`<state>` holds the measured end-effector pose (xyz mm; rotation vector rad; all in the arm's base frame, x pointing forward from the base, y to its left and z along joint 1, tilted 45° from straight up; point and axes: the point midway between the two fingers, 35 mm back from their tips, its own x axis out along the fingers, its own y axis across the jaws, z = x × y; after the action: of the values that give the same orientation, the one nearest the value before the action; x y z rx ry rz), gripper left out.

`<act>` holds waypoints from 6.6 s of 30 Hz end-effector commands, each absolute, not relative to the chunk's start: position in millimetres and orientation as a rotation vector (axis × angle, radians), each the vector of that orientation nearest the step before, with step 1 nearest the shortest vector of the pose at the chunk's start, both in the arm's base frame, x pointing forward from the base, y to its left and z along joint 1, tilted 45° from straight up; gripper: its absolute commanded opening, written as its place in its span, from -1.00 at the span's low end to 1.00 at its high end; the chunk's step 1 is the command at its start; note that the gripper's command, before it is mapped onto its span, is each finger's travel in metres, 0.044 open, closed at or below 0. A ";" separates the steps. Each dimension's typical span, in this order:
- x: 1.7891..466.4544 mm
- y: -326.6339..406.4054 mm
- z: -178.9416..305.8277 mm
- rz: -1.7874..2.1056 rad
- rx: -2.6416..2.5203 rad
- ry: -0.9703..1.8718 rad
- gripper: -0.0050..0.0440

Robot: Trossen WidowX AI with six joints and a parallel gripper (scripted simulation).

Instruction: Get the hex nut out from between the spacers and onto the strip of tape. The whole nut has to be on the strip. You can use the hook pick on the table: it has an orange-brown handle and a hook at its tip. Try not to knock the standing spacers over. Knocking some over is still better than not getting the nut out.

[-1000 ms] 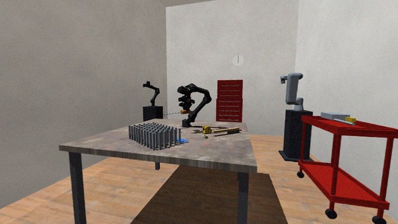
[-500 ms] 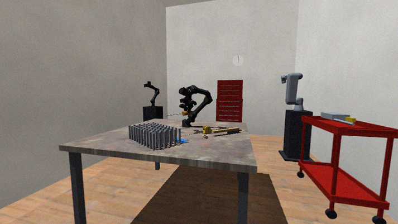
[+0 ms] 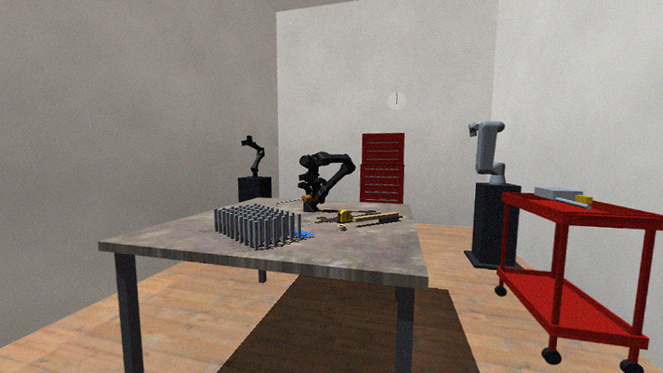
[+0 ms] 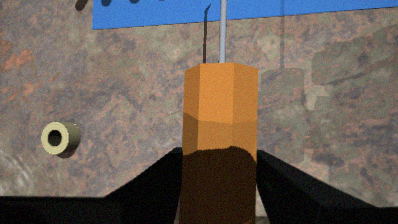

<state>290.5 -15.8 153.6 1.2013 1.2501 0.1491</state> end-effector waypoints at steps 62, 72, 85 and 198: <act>321.8 35.4 85.7 0.169 1.209 1.188 -1.00; 334.4 30.3 80.7 0.169 1.209 1.187 -1.00; 349.8 23.9 74.5 0.169 1.209 1.187 -1.00; 411.0 6.7 33.6 0.160 1.216 1.204 -1.00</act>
<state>408.0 9.2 30.4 1.2179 1.2239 0.1629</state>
